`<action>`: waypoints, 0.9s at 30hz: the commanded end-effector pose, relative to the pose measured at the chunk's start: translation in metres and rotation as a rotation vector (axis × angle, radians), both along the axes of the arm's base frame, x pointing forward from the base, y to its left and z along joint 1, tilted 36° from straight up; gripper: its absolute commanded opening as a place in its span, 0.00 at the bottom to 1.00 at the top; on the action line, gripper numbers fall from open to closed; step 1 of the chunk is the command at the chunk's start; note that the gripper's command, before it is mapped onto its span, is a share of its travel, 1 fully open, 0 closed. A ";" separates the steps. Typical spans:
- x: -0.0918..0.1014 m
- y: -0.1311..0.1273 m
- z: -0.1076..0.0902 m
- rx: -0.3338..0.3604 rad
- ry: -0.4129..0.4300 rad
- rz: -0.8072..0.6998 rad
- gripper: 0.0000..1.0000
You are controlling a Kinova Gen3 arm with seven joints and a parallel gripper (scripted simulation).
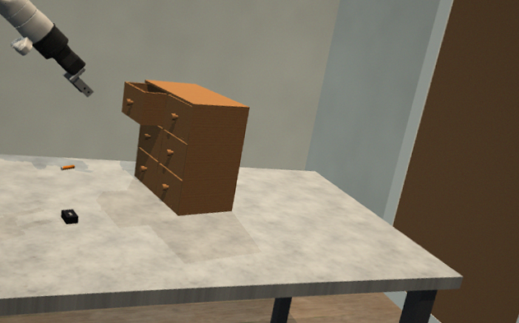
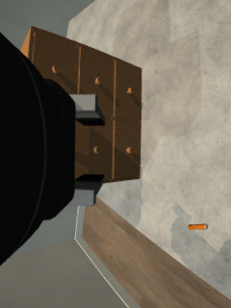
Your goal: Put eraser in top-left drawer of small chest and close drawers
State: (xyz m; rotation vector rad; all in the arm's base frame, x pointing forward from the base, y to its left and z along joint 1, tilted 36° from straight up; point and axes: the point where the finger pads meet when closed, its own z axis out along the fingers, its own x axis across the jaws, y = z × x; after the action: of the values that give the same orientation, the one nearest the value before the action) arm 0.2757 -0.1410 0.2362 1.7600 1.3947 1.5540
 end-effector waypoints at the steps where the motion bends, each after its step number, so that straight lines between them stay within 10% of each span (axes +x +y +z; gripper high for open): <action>1: 0.001 0.000 0.000 0.002 -0.011 -0.004 1.00; 15: 0.003 -0.002 -0.001 0.000 -0.020 -0.011 1.00; 16: 0.003 -0.002 -0.001 0.000 -0.020 -0.011 0.00; 27: 0.003 -0.002 -0.001 0.000 -0.020 -0.011 0.00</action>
State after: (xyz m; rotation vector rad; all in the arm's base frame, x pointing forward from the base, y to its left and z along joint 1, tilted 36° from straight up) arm 0.2779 -0.1414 0.2371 1.7501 1.3710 1.5698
